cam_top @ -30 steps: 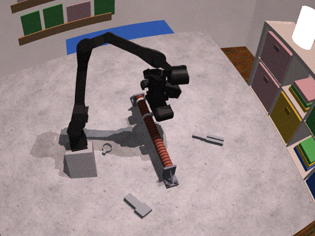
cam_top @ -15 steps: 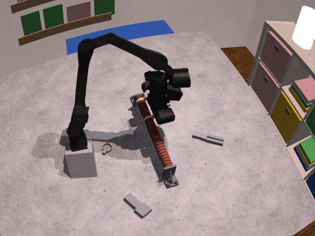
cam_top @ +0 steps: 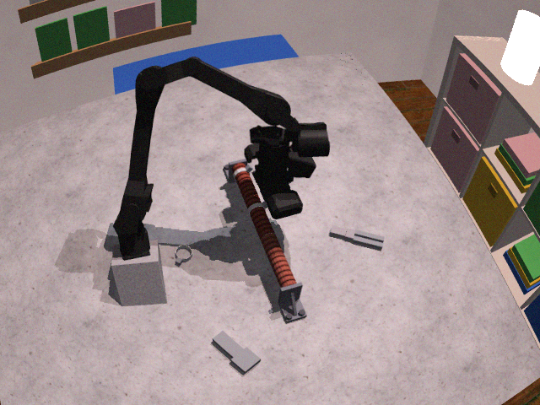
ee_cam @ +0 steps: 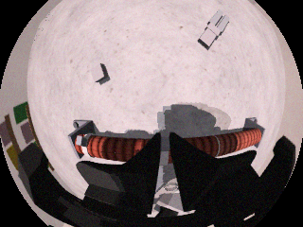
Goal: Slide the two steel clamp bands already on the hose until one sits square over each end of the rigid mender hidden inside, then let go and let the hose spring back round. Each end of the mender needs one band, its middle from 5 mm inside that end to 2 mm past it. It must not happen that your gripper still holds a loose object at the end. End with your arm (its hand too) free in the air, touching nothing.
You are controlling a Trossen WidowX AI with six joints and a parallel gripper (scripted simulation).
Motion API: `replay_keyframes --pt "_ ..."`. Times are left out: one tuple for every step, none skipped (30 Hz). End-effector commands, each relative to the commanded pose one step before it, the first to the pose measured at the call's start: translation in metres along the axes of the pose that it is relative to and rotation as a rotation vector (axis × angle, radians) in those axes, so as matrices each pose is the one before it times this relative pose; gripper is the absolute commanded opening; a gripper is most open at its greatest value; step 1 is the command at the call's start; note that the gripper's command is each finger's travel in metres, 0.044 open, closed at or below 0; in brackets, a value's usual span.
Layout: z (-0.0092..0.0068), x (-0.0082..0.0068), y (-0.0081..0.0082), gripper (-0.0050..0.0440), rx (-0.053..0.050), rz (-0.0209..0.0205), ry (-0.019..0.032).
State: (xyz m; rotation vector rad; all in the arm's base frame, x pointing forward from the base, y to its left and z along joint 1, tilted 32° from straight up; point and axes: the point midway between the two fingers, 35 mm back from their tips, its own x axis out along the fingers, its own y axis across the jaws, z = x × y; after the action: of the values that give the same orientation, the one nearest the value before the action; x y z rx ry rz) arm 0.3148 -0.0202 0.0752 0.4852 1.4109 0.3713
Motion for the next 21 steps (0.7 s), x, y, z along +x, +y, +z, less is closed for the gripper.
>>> replay_keyframes --pt "-0.00013 0.00188 -0.00796 0.0000 0.0038 -0.00299 0.00497" --pt "-0.00001 0.00000 -0.00116 0.0000 0.0000 0.00000 0.00000" --pt "-0.00001 0.00000 -0.00107 0.0000 0.0000 0.00000 0.00000" --pt "-0.00001 0.00000 -0.00102 0.0000 0.0000 0.00000 0.00000" --pt "0.00000 0.00000 -0.00101 0.0000 0.0000 0.00000 0.00000" --pt "0.00000 0.00000 -0.00103 0.0000 0.0000 0.00000 0.00000" --pt "0.00000 0.00000 -0.00106 0.0000 0.0000 0.00000 0.00000" --pt "0.00000 0.00000 -0.00109 0.0000 0.0000 0.00000 0.00000" --pt "0.00000 0.00000 -0.00109 0.0000 0.0000 0.00000 0.00000" --pt "0.00000 0.00000 -0.00107 0.0000 0.0000 0.00000 0.00000" --pt "0.00000 0.00000 -0.00104 0.0000 0.0000 0.00000 0.00000" --pt "0.00000 0.00000 0.00000 0.0000 0.0000 0.00000 0.00000" --pt "0.00000 0.00000 0.00000 0.0000 0.0000 0.00000 0.00000" --pt "0.00000 0.00000 -0.00116 0.0000 0.0000 0.00000 0.00000" --pt "0.00000 0.00000 -0.00115 0.0000 0.0000 0.00000 0.00000" --pt "0.00000 0.00000 -0.00106 0.0000 0.0000 0.00000 0.00000" --pt "-0.00001 0.00000 -0.00121 0.0000 0.0000 0.00000 0.00000" --pt "-0.00001 0.00000 -0.00112 0.0000 0.0000 0.00000 0.00000" --pt "-0.00001 0.00000 -0.00099 0.0000 0.0000 0.00000 0.00000" --pt "0.00000 0.00000 -0.00096 0.0000 0.0000 0.00000 0.00000" --pt "0.00000 0.00000 -0.00101 0.0000 0.0000 0.00000 0.00000"
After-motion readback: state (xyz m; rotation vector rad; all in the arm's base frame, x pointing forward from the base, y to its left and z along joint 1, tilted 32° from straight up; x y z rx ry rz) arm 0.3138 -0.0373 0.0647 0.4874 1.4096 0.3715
